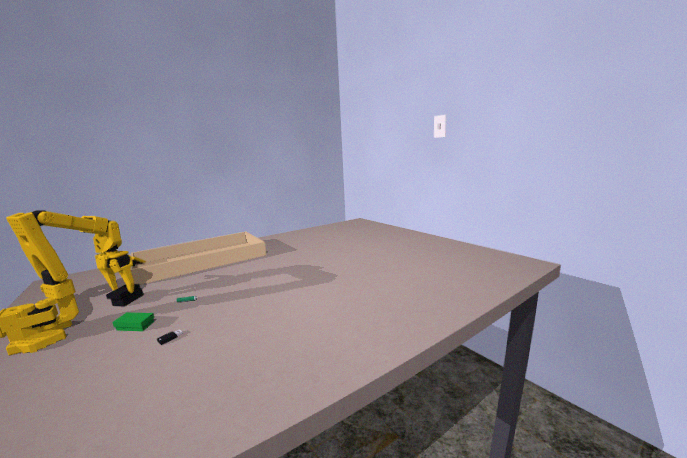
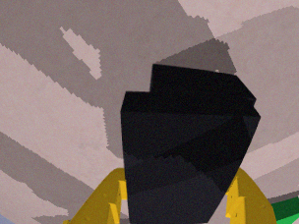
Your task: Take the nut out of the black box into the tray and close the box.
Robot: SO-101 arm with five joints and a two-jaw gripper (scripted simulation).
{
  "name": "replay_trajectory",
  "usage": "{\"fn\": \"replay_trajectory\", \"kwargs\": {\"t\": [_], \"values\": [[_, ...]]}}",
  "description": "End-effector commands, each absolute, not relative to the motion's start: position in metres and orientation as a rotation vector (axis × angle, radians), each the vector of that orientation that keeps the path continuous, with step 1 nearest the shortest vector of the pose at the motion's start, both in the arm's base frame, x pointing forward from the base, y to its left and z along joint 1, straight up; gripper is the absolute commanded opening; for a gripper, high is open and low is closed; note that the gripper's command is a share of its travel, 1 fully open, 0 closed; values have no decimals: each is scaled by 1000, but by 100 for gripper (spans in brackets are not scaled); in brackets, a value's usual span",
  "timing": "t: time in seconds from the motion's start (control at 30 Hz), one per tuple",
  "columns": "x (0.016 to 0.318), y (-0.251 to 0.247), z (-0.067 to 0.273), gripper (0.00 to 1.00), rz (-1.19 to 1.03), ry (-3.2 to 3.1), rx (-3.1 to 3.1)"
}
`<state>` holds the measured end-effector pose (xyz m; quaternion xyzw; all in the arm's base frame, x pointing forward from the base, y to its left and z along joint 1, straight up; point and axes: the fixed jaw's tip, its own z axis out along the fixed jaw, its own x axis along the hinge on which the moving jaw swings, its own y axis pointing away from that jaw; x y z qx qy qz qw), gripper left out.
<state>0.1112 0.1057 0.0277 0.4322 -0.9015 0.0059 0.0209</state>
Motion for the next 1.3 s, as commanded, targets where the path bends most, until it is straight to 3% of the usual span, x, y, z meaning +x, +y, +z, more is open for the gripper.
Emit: {"fn": "replay_trajectory", "kwargs": {"t": [0.0, 1.27], "values": [[118, 111, 32, 21, 0, -2847, 1328], [121, 110, 32, 21, 0, -2869, 1281]]}}
